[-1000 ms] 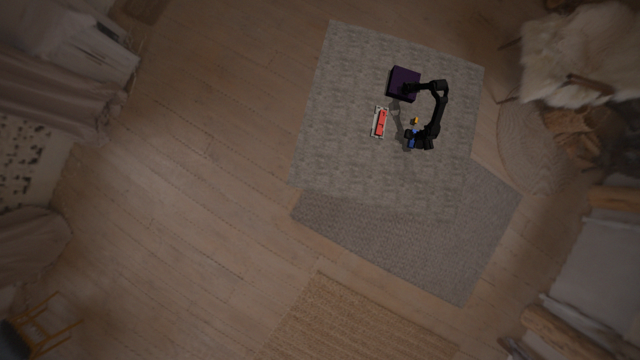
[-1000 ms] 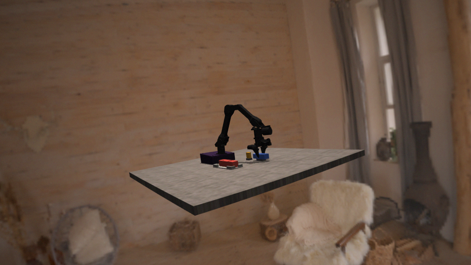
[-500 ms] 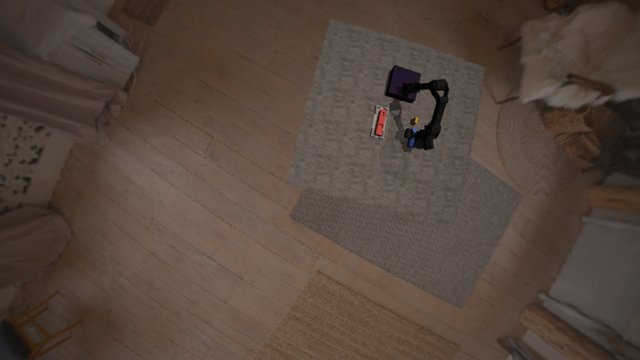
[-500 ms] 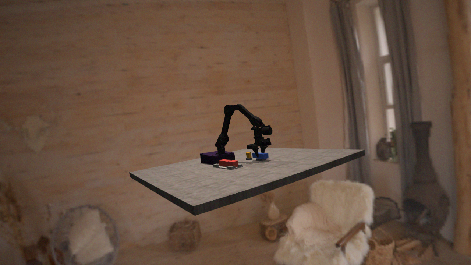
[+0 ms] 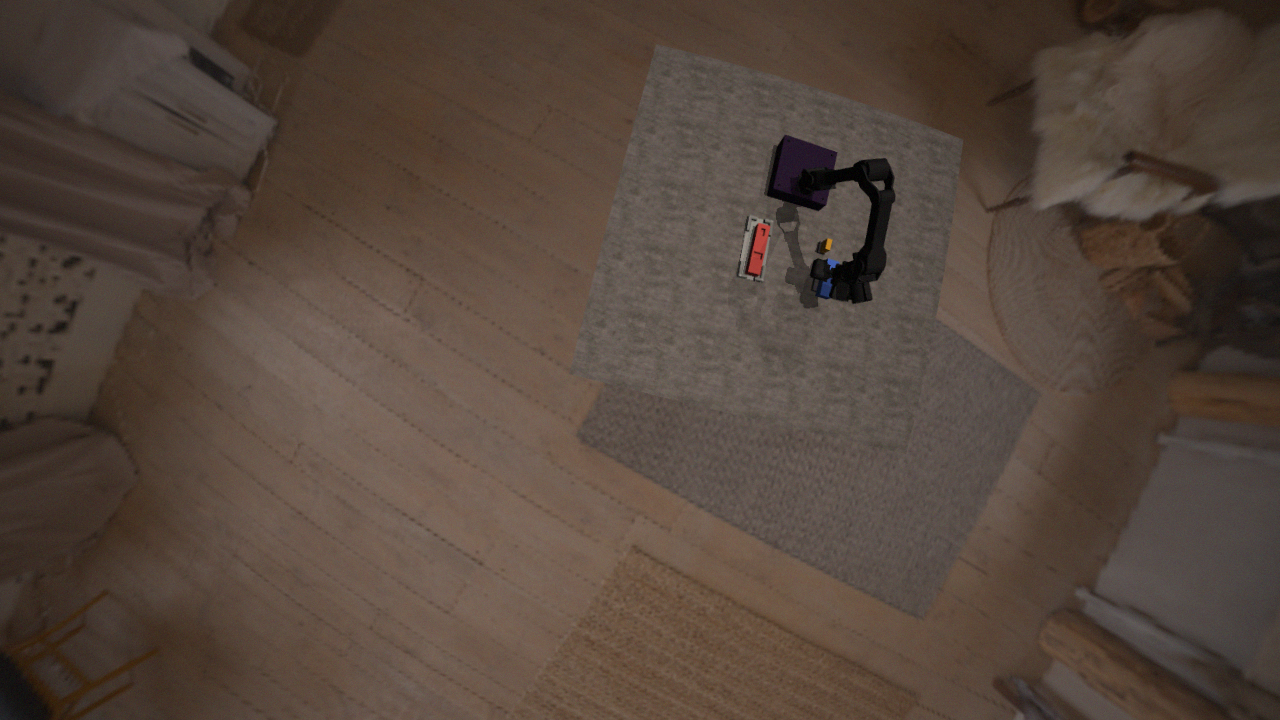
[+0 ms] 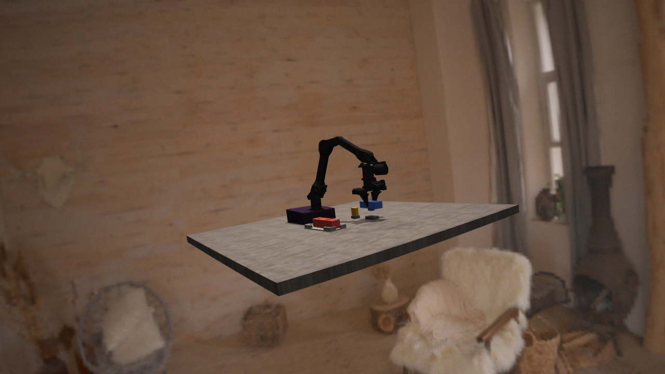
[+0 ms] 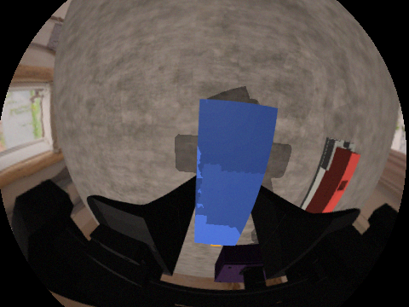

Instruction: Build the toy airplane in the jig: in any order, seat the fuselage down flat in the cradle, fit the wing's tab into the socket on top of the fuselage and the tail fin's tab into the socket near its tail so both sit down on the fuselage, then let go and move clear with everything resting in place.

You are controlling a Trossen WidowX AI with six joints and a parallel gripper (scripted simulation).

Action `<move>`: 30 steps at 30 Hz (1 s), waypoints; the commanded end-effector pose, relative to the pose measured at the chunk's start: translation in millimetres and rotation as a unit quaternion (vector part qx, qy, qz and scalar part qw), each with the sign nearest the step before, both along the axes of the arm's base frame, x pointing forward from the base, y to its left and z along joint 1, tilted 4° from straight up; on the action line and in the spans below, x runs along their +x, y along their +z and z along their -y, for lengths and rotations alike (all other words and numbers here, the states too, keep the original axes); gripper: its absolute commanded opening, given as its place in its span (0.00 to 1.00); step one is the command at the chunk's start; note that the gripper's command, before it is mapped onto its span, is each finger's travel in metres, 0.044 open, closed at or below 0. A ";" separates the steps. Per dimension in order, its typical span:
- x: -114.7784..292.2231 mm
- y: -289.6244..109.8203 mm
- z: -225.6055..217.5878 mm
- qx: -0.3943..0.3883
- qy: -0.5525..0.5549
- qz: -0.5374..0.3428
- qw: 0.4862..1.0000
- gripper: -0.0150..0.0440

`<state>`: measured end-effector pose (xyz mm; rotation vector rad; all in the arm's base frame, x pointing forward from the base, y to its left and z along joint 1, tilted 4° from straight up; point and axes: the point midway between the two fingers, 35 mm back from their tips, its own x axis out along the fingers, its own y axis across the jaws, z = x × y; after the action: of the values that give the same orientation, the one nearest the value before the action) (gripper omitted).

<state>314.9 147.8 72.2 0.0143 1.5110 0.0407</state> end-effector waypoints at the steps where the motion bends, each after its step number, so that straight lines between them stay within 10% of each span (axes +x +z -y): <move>1: 2.6 20.3 -1.1 0.006 -0.001 0.011 1.000 0.25; 30: -5.5 79.6 12.5 0.009 -0.024 0.012 1.000 0.25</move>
<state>306.4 140.5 147.5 0.0272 1.4991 0.0375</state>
